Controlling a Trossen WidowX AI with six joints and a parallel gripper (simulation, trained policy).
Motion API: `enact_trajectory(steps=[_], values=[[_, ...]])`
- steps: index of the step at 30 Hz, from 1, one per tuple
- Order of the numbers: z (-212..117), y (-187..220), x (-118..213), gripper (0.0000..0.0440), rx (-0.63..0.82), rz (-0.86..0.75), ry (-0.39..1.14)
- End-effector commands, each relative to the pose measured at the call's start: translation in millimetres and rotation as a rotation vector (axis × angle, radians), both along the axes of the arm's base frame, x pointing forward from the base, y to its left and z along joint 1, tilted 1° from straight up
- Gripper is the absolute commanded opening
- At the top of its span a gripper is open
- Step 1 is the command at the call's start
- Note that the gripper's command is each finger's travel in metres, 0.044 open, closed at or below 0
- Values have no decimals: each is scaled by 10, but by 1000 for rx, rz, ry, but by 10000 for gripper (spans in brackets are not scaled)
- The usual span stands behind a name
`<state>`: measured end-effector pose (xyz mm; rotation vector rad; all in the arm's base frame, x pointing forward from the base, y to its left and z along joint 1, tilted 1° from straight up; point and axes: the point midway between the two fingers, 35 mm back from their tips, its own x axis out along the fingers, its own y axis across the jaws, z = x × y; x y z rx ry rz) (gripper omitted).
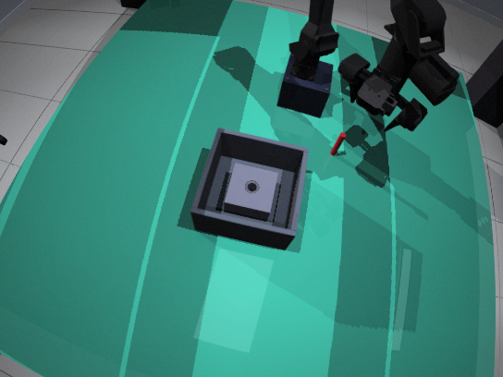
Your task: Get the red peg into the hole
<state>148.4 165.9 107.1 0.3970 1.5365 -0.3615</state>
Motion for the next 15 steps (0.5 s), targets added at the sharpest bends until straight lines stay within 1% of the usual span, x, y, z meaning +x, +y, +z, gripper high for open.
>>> enact_trajectory(steps=[1, 7, 15], values=[[-86, -86, 4, 440, -45, -57, 32], [-233, -186, 19, 440, -104, -134, 77], [-425, -239, 44, 440, -150, -186, 111]])
